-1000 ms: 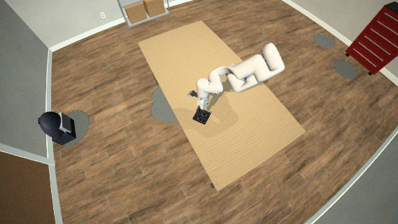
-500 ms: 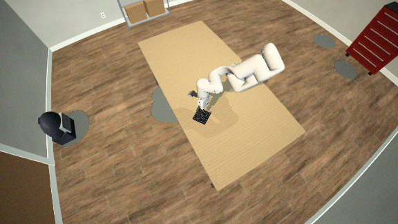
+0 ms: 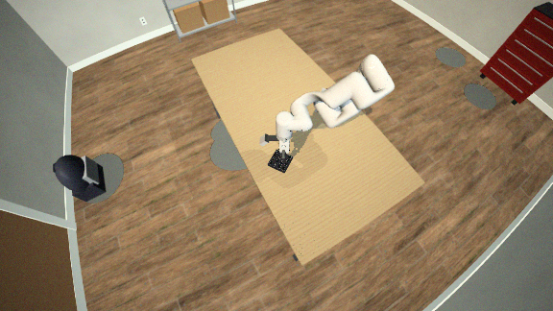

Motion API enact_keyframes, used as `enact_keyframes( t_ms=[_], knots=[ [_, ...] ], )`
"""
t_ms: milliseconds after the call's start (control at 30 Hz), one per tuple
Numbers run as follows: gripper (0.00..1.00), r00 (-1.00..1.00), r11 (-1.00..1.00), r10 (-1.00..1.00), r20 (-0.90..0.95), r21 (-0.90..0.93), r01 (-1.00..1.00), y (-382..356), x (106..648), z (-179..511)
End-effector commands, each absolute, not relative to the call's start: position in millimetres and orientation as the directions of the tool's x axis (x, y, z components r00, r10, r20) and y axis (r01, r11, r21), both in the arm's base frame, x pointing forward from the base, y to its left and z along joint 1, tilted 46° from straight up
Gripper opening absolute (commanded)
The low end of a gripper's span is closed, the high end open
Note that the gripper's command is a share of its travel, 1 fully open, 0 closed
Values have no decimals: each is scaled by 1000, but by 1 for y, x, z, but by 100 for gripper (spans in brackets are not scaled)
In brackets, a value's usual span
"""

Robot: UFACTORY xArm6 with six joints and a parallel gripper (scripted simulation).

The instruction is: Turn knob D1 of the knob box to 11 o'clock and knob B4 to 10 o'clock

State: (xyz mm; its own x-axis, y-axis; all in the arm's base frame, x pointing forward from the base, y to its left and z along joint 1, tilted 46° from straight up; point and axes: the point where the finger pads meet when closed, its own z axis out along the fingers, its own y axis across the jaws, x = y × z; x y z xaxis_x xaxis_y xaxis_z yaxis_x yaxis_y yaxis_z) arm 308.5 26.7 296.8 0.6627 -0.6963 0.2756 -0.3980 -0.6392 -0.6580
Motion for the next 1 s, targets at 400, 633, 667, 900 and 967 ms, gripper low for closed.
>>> enact_keyframes(
  t_ms=[400, 633, 667, 900, 967],
  knots=[
    [100, 766, -928, -166, 621, -362, 92, 43, 312, 286],
    [100, 721, -940, 56, 691, -206, 271, 49, 312, 282],
    [100, 708, -937, 96, 699, -177, 301, 50, 312, 281],
    [100, 632, -898, 280, 723, -34, 438, 56, 313, 278],
    [100, 630, -897, 283, 723, -32, 440, 56, 313, 278]
  ],
)
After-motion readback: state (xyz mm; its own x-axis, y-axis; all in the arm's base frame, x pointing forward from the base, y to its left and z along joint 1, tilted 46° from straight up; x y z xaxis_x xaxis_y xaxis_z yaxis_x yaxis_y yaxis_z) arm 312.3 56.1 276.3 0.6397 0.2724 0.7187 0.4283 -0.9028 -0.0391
